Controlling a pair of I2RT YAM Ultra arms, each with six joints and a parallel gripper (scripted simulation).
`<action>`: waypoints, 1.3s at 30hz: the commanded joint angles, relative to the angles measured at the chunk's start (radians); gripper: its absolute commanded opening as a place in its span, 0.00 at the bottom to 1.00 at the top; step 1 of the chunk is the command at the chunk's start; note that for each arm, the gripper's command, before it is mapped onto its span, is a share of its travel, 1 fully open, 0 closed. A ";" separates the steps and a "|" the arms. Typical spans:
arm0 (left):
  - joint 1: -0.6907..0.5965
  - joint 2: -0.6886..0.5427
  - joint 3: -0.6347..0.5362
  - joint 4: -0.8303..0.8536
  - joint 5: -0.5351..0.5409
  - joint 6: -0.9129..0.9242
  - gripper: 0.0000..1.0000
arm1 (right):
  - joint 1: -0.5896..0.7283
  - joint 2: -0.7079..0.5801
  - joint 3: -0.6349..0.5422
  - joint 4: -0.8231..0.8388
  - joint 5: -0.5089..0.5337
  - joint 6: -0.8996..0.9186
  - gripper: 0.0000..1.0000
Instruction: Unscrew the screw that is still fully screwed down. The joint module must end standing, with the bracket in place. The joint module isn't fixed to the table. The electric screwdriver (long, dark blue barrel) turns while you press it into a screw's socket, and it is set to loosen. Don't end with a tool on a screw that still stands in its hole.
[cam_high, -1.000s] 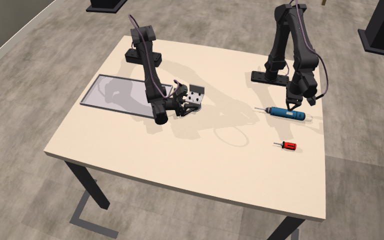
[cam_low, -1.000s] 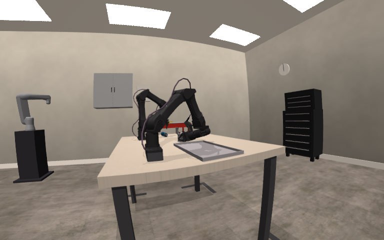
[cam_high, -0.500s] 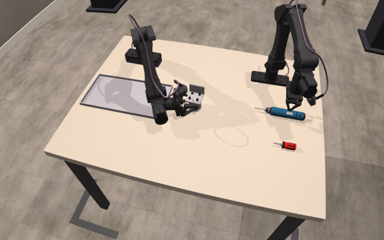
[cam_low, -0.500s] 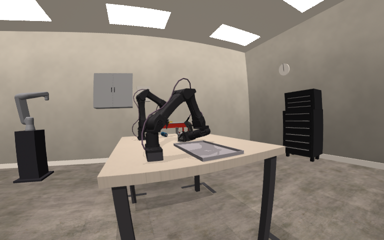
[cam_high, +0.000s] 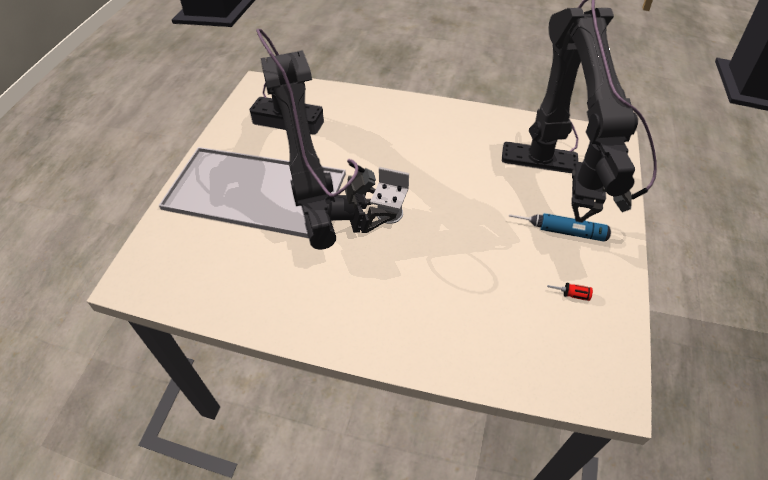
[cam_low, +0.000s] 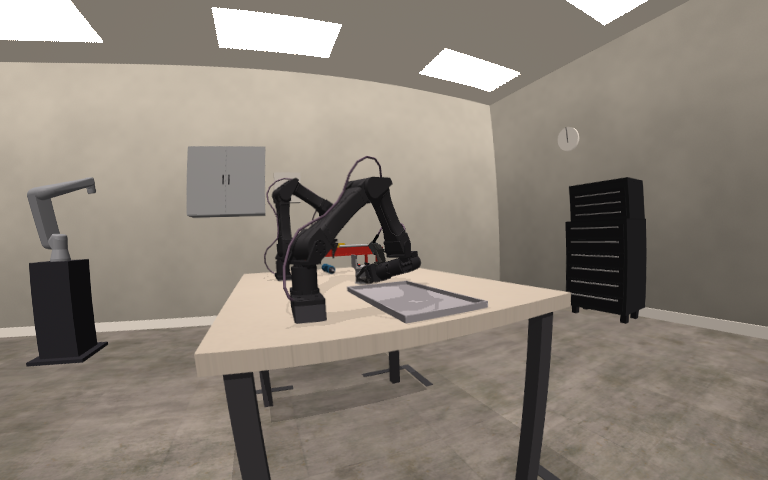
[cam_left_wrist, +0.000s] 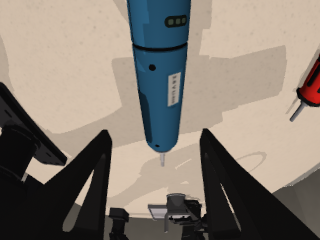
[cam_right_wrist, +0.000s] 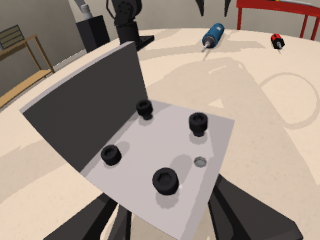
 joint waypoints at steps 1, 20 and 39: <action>0.000 -0.022 0.032 -0.019 -0.010 -0.009 0.65 | 0.008 -0.002 0.028 -0.013 -0.030 -0.009 0.59; 0.000 -0.022 0.032 -0.019 -0.010 -0.009 0.65 | 0.008 -0.002 0.028 -0.013 -0.030 -0.009 0.59; 0.000 0.019 -0.040 0.044 -0.010 -0.009 0.65 | 0.008 -0.002 0.028 -0.013 -0.030 -0.009 0.59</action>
